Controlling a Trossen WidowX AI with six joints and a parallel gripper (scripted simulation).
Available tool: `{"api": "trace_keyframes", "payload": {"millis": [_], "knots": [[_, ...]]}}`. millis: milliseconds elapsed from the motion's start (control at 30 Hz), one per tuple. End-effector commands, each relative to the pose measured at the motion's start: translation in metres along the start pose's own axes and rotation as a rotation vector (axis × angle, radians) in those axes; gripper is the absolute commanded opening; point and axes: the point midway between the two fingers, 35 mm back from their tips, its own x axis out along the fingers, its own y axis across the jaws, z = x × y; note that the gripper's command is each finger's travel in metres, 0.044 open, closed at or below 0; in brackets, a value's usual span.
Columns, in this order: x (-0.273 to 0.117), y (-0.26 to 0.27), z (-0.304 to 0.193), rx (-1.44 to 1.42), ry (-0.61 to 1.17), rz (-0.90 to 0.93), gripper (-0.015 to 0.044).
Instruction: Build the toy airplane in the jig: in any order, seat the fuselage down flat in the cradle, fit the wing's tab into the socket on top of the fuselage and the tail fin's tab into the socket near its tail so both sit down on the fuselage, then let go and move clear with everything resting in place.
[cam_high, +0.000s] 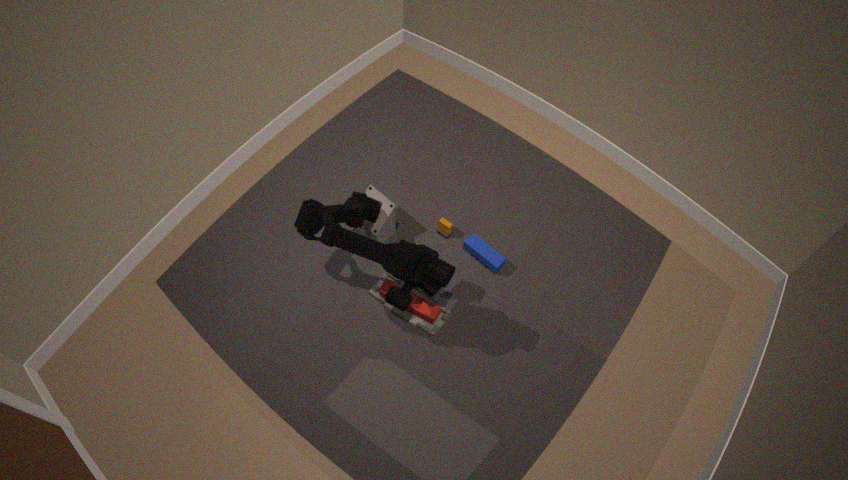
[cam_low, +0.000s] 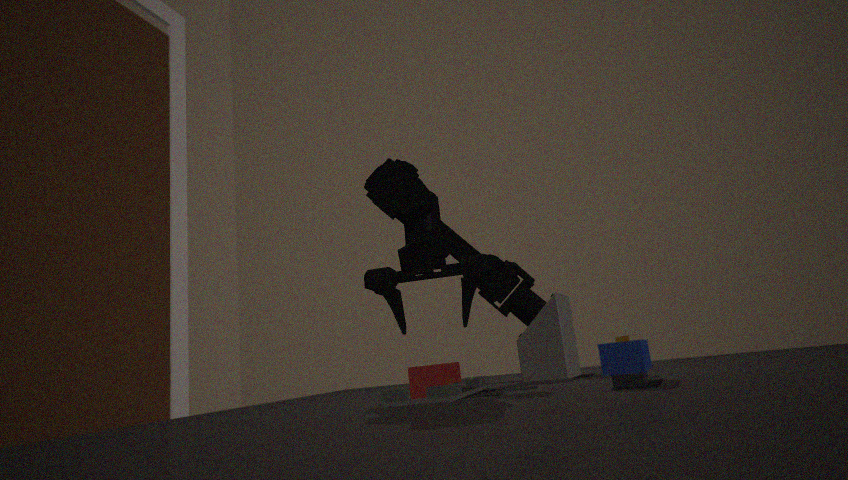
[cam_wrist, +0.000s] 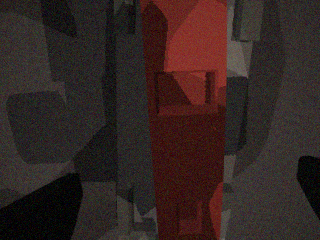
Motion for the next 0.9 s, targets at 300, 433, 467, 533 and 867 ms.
{"api": "trace_keyframes", "payload": {"millis": [300, 433, 467, 533, 867], "knots": [[-0.04, 0.001, -0.001, 0.134, -0.019, -0.002, 0.044], [-0.037, 0.001, 0.0, 0.253, -0.02, -0.001, 0.044], [-0.037, 0.001, 0.0, 0.253, -0.02, -0.001, 0.044], [-0.037, 0.001, 0.0, 0.253, -0.02, -0.001, 0.044], [-0.044, 0.072, 0.062, 0.25, -0.028, 0.02, 0.044]]}}
